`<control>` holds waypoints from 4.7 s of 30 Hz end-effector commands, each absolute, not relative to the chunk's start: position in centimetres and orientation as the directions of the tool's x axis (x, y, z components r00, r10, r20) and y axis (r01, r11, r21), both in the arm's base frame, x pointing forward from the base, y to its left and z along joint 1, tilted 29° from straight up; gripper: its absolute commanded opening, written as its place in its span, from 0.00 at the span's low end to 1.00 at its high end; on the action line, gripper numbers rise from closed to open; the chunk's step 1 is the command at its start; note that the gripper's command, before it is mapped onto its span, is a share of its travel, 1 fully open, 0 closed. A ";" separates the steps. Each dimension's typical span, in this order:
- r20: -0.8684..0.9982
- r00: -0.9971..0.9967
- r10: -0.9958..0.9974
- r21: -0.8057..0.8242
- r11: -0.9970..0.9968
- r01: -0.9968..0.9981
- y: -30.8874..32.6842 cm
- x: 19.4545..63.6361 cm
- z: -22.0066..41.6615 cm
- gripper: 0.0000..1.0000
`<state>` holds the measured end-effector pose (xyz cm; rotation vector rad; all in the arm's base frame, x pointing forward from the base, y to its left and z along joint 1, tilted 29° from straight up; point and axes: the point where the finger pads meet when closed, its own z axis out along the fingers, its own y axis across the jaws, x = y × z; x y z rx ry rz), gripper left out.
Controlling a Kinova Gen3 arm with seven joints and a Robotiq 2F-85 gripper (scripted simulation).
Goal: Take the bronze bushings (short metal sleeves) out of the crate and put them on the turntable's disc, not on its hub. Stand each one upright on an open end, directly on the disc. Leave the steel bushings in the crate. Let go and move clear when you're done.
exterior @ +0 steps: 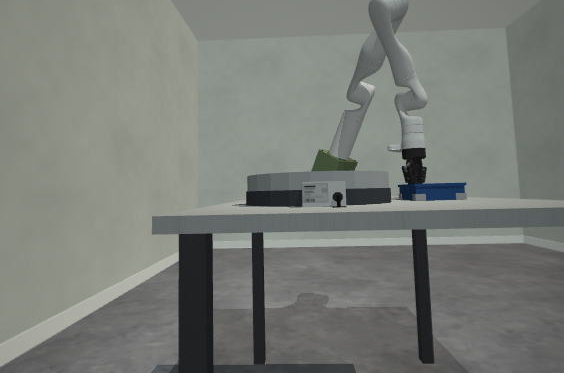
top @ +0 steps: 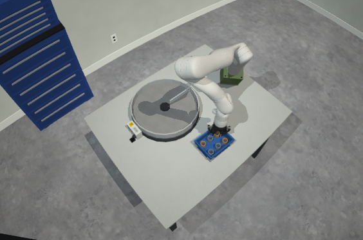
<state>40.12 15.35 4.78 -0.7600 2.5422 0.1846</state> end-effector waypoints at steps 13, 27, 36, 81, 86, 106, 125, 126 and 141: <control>-0.481 -0.732 -0.482 -0.007 0.837 -0.547 15.4 40.2 4.8 0.00; -0.481 -0.732 -0.482 -0.007 0.837 -0.547 15.4 40.2 4.8 0.00; -0.481 -0.732 -0.482 -0.007 0.837 -0.547 15.4 40.2 4.8 0.00; -0.480 -0.732 -0.483 -0.007 0.837 -0.547 12.9 36.2 13.2 0.00; -0.480 -0.732 -0.483 -0.007 0.837 -0.547 12.8 36.1 13.6 0.00; -0.480 -0.732 -0.483 -0.007 0.837 -0.547 12.5 35.7 14.5 0.00; -0.481 -0.732 -0.482 -0.007 0.837 -0.547 12.5 35.6 14.6 0.00; -0.481 -0.732 -0.482 -0.007 0.837 -0.547 12.5 35.6 14.6 0.00; -0.481 -0.732 -0.482 -0.007 0.837 -0.547 12.5 35.6 14.6 0.00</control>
